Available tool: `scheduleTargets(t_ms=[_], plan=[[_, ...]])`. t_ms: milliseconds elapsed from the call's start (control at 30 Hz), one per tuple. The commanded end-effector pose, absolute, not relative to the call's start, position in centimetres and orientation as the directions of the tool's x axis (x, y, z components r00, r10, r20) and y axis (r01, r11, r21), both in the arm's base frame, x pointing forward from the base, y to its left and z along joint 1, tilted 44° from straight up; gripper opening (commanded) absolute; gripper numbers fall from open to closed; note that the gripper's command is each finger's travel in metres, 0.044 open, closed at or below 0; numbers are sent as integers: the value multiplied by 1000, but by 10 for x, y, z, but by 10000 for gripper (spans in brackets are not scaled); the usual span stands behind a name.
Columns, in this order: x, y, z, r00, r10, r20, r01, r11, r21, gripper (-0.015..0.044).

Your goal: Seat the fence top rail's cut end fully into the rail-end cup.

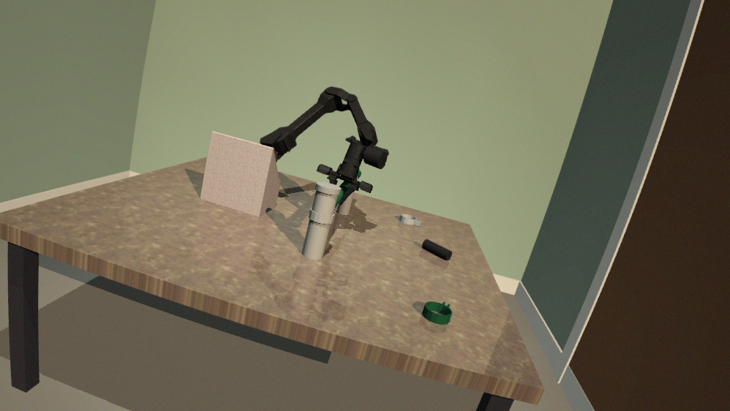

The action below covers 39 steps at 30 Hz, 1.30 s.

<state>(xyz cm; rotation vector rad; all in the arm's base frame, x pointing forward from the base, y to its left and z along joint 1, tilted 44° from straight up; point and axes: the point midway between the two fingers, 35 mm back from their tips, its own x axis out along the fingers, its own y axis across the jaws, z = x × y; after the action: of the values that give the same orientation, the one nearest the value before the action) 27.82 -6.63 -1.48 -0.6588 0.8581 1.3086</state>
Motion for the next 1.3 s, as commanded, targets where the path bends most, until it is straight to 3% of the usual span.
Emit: scheduleTargets(t_ms=[0,1267], plan=[[281,-71,-14,56,543,-838,-984,172,46,0],[276,-80,-29,42,543,-839,-985,162,56,0]])
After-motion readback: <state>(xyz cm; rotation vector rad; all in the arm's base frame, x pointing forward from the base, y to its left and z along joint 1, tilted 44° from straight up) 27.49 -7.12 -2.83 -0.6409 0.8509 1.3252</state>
